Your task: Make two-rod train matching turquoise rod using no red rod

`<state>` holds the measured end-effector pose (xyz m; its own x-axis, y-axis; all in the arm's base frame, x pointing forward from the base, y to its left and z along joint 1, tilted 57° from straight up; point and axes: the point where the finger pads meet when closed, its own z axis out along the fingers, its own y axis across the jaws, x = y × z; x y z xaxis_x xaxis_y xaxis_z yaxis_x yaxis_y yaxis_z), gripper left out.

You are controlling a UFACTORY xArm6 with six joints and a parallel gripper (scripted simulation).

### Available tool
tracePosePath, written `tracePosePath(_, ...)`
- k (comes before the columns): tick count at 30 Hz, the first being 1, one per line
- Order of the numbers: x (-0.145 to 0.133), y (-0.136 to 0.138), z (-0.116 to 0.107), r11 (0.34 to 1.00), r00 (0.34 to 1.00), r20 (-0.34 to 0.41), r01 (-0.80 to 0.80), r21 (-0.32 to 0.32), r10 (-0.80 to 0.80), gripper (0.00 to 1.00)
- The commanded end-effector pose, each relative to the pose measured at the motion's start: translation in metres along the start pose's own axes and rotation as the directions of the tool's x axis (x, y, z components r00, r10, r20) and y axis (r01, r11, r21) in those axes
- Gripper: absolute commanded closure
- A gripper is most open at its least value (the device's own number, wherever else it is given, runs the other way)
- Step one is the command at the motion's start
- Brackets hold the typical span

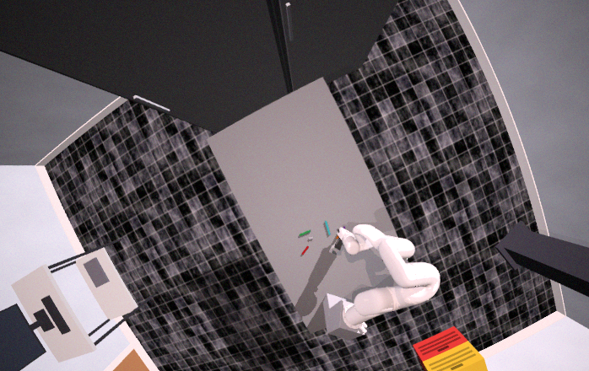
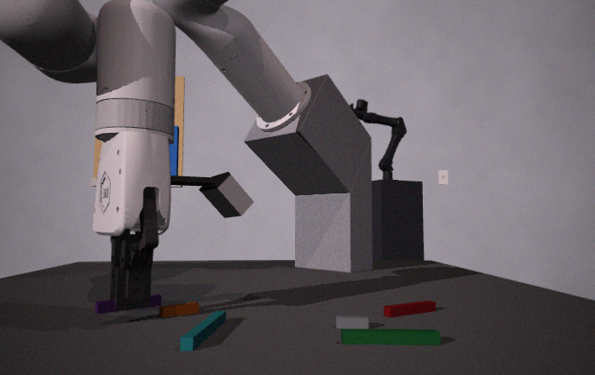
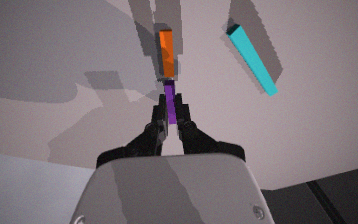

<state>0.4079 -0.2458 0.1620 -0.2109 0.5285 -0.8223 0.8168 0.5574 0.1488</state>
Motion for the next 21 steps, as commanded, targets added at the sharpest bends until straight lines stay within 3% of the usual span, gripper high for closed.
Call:
tracePosePath(1, 0.0, 0.0, 0.0, 1.0, 1.0, 0.001, 0.0, -0.001, 0.0, 0.96)
tracePosePath(21, 0.0, 0.0, 0.011, 1.0, 1.0, 0.001, 0.0, -0.001, 0.0, 0.96)
